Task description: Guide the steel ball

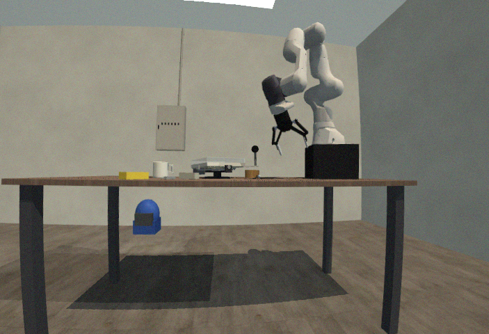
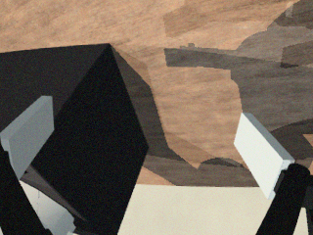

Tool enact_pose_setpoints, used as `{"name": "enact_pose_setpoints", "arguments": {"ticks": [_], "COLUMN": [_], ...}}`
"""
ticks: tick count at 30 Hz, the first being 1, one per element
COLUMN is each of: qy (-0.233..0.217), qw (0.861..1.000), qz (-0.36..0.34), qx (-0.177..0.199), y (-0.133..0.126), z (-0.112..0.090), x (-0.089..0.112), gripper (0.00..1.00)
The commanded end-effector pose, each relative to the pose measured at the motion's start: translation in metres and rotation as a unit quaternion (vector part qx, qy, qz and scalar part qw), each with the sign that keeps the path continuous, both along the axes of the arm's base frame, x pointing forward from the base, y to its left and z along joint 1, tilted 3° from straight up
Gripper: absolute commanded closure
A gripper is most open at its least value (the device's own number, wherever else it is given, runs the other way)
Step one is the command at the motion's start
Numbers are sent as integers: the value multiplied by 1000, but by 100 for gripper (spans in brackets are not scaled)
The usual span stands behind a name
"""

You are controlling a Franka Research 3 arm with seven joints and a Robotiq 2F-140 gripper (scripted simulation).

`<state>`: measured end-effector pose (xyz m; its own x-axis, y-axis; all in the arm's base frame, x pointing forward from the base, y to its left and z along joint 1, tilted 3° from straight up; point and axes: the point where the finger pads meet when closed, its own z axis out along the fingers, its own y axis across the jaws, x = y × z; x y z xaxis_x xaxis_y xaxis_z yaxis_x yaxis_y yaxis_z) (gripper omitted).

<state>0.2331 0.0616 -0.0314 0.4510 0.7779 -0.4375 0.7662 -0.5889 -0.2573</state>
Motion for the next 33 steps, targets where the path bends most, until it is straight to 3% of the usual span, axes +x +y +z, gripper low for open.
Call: {"name": "enact_pose_setpoints", "arguments": {"ticks": [1,22,26,30,33], "qy": [0,-4,-23,-59,-71], "qw": [1000,1000,999,990,985], "qz": [0,-9,-46,-124,-150], "qx": [0,-3,-13,-33,-40], "y": [0,1,5,12,13], "z": [0,2,14,41,51], "x": [0,6,31,81,97], "gripper": [0,0,0,0,0]}}
